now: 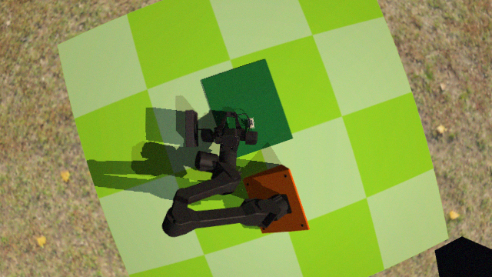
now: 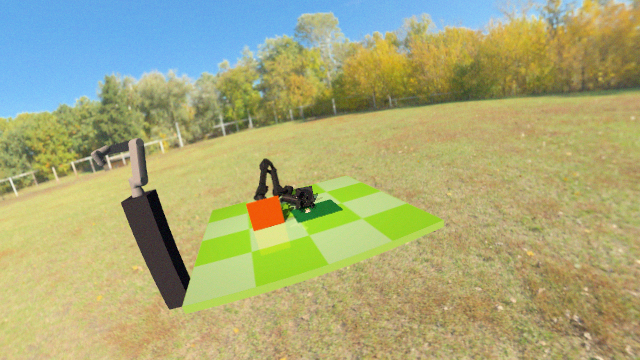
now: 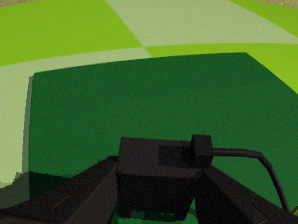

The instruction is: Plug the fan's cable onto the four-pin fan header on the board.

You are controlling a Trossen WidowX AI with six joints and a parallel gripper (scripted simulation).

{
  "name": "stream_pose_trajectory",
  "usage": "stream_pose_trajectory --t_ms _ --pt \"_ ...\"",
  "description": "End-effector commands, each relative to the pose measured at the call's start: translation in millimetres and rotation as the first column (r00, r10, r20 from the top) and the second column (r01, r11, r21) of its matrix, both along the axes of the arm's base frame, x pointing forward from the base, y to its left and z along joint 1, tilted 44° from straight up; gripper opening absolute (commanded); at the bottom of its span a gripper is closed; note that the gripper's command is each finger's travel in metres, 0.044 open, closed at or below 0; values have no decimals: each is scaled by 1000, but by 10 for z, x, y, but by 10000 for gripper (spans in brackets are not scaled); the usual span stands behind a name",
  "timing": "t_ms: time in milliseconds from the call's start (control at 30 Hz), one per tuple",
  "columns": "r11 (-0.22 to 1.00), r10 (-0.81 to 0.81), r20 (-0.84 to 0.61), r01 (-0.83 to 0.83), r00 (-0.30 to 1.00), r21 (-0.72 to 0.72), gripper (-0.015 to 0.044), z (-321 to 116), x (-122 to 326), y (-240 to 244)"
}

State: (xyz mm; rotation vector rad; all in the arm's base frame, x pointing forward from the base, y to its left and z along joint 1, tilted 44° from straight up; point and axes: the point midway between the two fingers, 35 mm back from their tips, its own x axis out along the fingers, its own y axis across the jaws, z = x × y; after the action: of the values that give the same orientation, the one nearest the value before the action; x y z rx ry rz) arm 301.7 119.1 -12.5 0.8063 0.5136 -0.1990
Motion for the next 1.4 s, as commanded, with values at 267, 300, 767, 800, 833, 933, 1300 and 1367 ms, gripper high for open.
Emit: stream_pose_trajectory --t_ms 267,300,767,800,833,933,1300,1367 --pt "1000 0 0 0 1000 0 205 0 0 0" --pt "1000 0 0 0 1000 0 205 0 0 0" --pt "1000 0 0 0 1000 0 205 0 0 0" --pt "1000 0 0 0 1000 0 205 0 0 0" --pt "1000 0 0 0 1000 0 205 0 0 0" --pt "1000 0 0 0 1000 0 205 0 0 0" --pt "1000 -1 -3 1 1000 1 205 198 -136 17" --pt "1000 -1 -4 1 1000 2 205 247 -177 17"
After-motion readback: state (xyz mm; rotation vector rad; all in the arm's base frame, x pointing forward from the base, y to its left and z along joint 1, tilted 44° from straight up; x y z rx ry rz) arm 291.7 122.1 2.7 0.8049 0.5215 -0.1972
